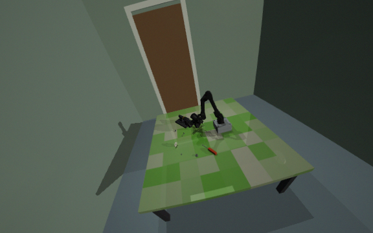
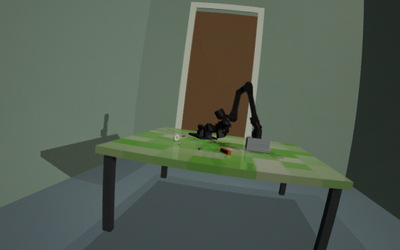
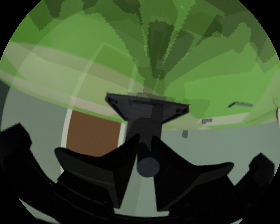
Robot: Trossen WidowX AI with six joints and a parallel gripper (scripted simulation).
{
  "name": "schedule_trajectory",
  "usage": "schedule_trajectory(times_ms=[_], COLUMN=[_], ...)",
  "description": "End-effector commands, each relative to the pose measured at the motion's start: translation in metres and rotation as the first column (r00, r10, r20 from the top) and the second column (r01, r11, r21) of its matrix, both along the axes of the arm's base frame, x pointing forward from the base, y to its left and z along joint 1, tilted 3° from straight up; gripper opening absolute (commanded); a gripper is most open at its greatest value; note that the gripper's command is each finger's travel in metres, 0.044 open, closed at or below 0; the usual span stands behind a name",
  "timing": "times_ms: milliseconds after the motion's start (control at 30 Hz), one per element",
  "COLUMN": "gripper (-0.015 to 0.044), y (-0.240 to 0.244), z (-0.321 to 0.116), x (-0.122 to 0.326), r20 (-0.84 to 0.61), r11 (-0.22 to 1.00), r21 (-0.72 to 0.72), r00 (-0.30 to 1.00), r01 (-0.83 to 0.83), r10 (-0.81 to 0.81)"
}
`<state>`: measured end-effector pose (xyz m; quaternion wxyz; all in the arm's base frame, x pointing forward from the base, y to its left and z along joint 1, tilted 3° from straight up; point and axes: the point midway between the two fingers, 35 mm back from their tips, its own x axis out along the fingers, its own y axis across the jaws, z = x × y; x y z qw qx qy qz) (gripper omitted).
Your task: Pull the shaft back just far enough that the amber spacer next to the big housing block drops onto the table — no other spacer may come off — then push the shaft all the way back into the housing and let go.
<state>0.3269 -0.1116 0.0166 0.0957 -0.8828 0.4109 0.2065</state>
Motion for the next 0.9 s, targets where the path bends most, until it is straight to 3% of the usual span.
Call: schedule_trajectory(times_ms=[0,867], gripper=[0.0000,0.0000], y=[0.0005,0.0027], z=[-0.0001,-0.0003], x=[-0.0007,-0.0026], r20=[0.002,0.002], r11=[1.000,1.000], r21=[0.003,0.003], r00=[1.000,1.000], r01=[0.002,0.002], r10=[-0.002,-0.002])
